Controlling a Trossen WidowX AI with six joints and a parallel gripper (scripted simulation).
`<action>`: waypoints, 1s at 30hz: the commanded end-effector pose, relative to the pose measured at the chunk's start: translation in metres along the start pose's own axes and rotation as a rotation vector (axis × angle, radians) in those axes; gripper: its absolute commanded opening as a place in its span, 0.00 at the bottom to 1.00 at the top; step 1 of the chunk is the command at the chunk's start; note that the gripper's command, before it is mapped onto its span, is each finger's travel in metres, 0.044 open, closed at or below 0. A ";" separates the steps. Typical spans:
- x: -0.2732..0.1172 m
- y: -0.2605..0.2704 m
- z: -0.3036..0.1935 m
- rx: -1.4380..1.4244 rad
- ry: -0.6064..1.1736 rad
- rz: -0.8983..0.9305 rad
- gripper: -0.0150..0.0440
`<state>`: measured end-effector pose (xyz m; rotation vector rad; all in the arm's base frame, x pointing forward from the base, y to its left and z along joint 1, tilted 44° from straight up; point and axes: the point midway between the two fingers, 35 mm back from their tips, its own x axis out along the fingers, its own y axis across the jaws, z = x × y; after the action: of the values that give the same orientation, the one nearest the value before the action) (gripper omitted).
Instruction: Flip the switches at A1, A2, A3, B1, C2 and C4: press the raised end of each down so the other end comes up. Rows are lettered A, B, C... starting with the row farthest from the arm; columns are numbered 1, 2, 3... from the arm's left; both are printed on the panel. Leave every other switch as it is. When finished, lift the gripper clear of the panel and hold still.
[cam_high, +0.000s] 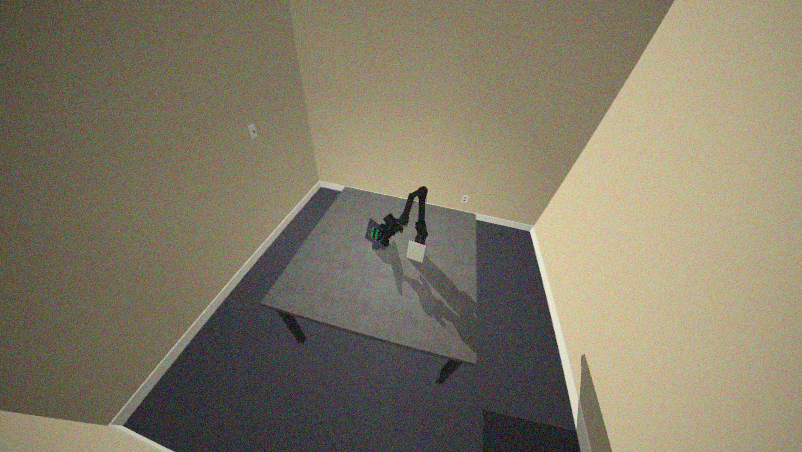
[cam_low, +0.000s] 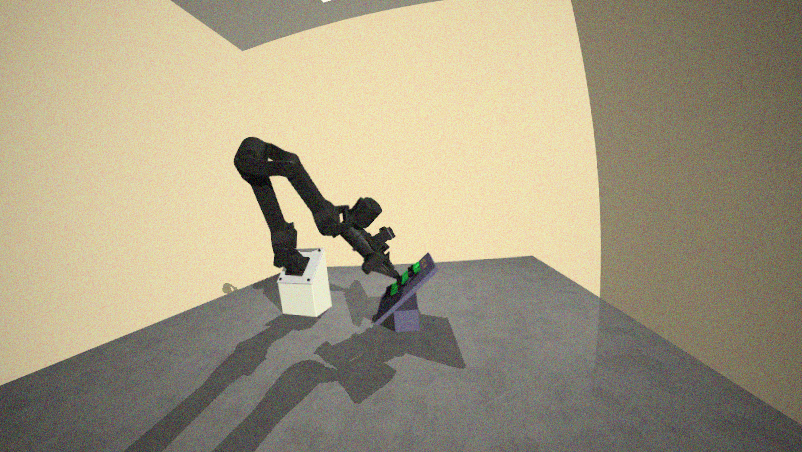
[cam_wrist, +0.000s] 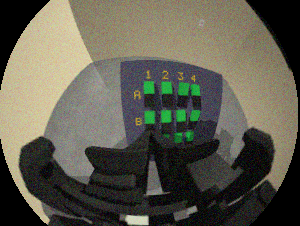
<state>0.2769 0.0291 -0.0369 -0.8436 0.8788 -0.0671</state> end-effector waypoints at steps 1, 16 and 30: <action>0.001 0.000 0.002 -0.002 -0.006 0.001 0.25; -0.064 0.000 0.005 -0.001 0.021 0.004 0.25; -0.060 -0.024 -0.035 -0.003 0.020 0.004 0.25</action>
<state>0.2205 0.0179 0.0107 -0.8395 0.8973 -0.0773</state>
